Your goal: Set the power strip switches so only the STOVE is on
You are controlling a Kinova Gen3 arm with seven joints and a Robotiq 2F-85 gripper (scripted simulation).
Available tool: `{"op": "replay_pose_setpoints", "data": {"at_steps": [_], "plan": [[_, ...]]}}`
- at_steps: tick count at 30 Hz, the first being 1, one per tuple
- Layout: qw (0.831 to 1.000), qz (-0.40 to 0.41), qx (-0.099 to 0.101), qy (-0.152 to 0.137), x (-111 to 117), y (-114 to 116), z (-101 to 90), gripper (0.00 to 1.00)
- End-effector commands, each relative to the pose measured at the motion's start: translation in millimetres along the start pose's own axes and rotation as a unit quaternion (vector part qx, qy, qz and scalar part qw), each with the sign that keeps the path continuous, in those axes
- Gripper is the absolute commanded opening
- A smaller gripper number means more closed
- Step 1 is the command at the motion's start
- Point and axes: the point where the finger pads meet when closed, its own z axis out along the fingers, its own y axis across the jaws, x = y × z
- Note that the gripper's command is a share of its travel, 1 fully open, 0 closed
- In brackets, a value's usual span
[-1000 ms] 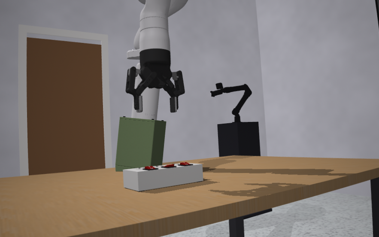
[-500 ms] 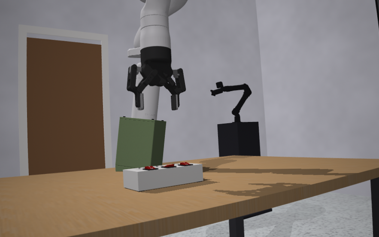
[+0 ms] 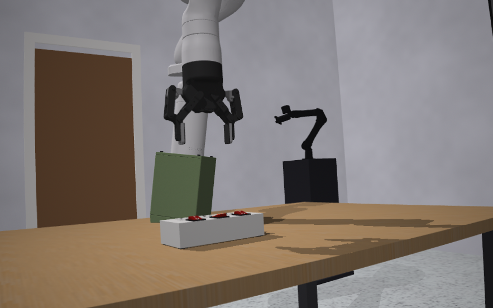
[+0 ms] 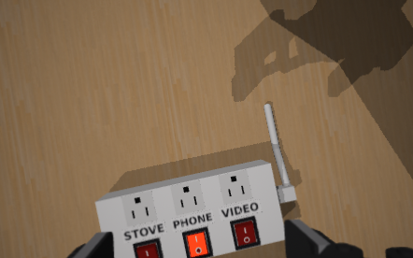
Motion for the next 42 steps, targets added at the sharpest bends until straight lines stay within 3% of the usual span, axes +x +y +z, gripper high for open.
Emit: {"op": "replay_pose_setpoints", "data": {"at_steps": [1,13,17,28,30,42], "plan": [[1.0,0.019,0.001,0.002,-1,-2,2.4,1.0],[0.987,0.162,0.001,0.002,-11,-11,14.0,1.0],[0.972,0.234,0.002,0.002,-16,-16,20.1,1.0],[0.901,0.434,0.002,0.001,-30,-30,38.8,1.0],[0.901,0.434,0.002,0.001,-30,-30,38.8,1.0],[0.808,0.589,0.002,0.0,-42,-42,55.6,1.0]]}}
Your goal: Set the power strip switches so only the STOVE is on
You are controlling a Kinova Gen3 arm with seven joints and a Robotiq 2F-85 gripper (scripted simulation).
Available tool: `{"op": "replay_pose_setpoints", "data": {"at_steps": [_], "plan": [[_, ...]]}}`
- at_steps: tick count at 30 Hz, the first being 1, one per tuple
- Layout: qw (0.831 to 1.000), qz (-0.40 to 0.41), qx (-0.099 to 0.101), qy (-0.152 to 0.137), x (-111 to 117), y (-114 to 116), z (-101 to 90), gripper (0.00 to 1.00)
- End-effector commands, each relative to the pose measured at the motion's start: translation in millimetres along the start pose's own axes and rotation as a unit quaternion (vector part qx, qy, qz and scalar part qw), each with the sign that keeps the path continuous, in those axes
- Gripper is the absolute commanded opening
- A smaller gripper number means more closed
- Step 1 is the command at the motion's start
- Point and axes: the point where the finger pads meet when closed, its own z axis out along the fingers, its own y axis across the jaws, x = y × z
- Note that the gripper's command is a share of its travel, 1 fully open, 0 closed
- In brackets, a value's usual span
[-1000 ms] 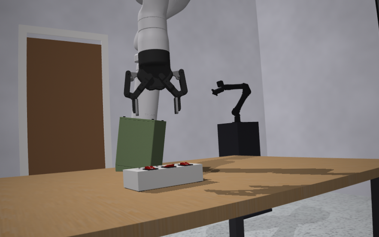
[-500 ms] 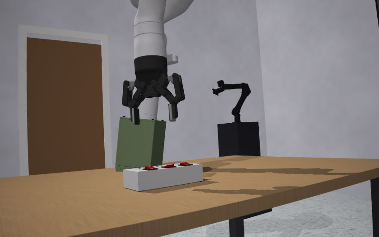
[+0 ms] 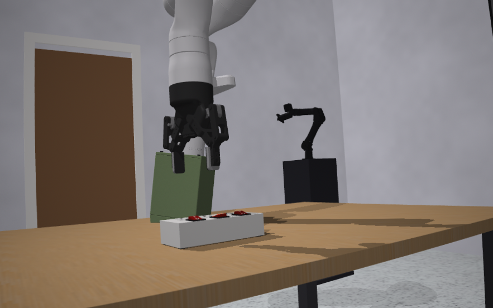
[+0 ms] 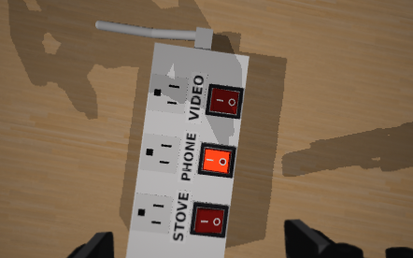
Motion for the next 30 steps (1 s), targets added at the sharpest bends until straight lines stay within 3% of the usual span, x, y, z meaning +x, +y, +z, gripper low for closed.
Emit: {"op": "replay_pose_setpoints", "data": {"at_steps": [1,22,23,30], "plan": [[1.0,0.023,0.005,0.0,-4.2,-2.0,5.3,1.0],[0.996,0.088,0.005,0.0,-9.6,0.3,11.7,1.0],[0.996,0.088,0.005,0.0,-9.6,0.3,11.7,0.0],[0.996,0.088,0.005,0.0,-9.6,0.3,11.7,0.0]]}}
